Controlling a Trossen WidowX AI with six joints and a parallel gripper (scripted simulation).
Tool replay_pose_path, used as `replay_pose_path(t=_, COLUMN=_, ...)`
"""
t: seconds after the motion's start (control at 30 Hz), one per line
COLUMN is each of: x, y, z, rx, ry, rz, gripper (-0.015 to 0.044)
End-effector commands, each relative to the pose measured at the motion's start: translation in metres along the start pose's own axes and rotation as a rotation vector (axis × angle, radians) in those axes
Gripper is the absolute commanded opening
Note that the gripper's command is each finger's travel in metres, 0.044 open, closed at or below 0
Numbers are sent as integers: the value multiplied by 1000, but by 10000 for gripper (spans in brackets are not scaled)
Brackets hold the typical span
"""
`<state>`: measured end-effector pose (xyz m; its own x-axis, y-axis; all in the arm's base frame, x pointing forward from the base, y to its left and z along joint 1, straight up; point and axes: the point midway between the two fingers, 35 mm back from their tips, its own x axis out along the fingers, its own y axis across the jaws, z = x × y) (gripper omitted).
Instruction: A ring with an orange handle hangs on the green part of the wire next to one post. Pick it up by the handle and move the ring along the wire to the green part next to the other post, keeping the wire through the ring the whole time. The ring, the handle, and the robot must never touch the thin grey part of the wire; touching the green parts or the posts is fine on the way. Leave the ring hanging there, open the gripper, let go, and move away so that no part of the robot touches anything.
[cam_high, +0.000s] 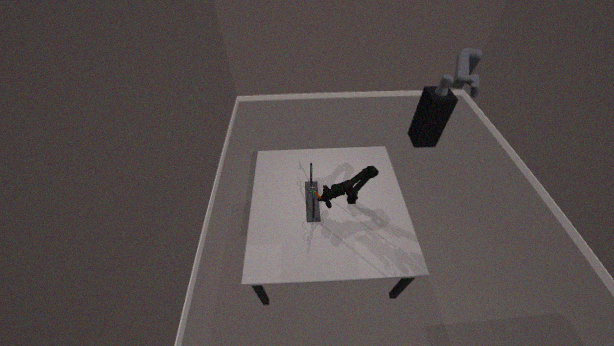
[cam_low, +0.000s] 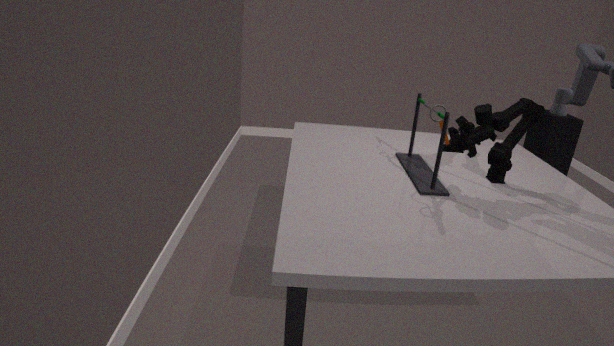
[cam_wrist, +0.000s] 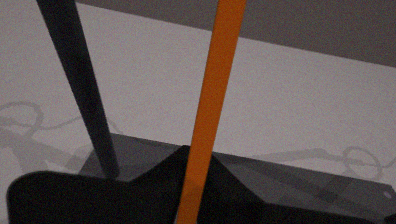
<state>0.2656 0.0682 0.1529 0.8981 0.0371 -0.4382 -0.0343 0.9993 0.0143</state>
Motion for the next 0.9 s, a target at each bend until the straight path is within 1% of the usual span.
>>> replay_pose_path(t=0.0, x=1, y=5, z=-1, rx=6, ry=1, rz=-4, gripper=-150)
replay_pose_path(t=0.5, x=2, y=19, z=-2, rx=7, ry=-3, rz=-1, gripper=-150)
replay_pose_path(t=0.87, x=9, y=19, z=-16, rx=7, ry=-3, rz=-1, gripper=-150)
